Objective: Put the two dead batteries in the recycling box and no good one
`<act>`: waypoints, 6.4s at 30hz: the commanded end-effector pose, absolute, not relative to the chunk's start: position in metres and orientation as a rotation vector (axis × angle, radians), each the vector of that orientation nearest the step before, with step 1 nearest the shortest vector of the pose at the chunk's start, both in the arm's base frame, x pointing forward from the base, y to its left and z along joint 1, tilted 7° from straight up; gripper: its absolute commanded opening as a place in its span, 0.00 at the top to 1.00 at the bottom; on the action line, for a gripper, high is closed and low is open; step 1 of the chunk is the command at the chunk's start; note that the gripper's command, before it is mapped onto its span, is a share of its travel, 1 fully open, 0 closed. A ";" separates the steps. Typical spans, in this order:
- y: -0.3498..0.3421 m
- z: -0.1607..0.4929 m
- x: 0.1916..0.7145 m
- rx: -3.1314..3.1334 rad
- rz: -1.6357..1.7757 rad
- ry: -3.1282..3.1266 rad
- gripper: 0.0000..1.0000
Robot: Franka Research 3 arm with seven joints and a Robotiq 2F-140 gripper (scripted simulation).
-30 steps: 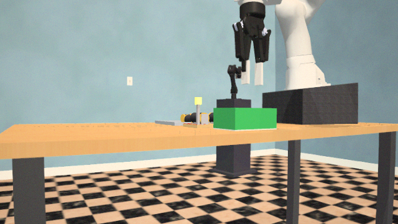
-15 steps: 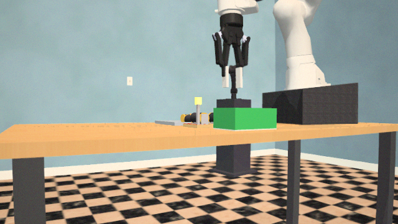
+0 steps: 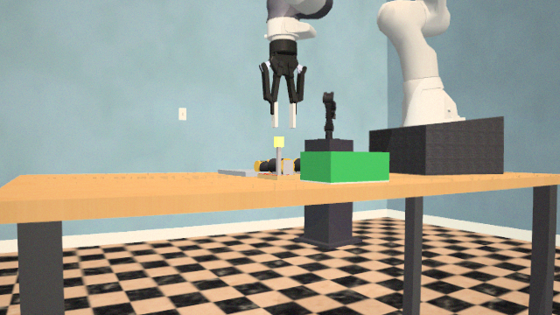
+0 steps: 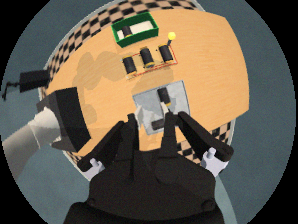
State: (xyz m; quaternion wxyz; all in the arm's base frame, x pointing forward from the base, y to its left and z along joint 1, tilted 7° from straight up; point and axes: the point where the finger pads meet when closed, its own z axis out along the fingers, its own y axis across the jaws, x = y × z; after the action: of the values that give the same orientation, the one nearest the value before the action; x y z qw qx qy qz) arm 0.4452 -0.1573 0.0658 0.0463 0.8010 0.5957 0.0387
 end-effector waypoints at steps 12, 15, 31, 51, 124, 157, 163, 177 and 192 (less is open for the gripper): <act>-0.243 0.070 0.433 2.287 0.091 1.986 0.71; -0.249 0.070 0.432 2.287 0.091 1.986 0.71; -0.251 0.070 0.432 2.226 0.086 2.052 0.71; -0.251 0.070 0.432 0.588 -0.031 2.959 0.71; -0.254 -0.001 0.440 0.140 -0.059 3.017 0.71; -0.255 -0.001 0.442 0.140 -0.059 3.017 0.71; -0.255 -0.001 0.442 0.140 -0.059 3.017 0.71; -0.255 -0.001 0.442 0.140 -0.059 3.017 0.71; -0.254 -0.001 0.441 0.140 -0.059 3.017 0.71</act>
State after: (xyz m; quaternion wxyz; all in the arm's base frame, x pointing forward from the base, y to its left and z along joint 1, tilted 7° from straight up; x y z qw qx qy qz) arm 0.4401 -0.2547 -0.0013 0.0597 0.0508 0.9968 -0.0184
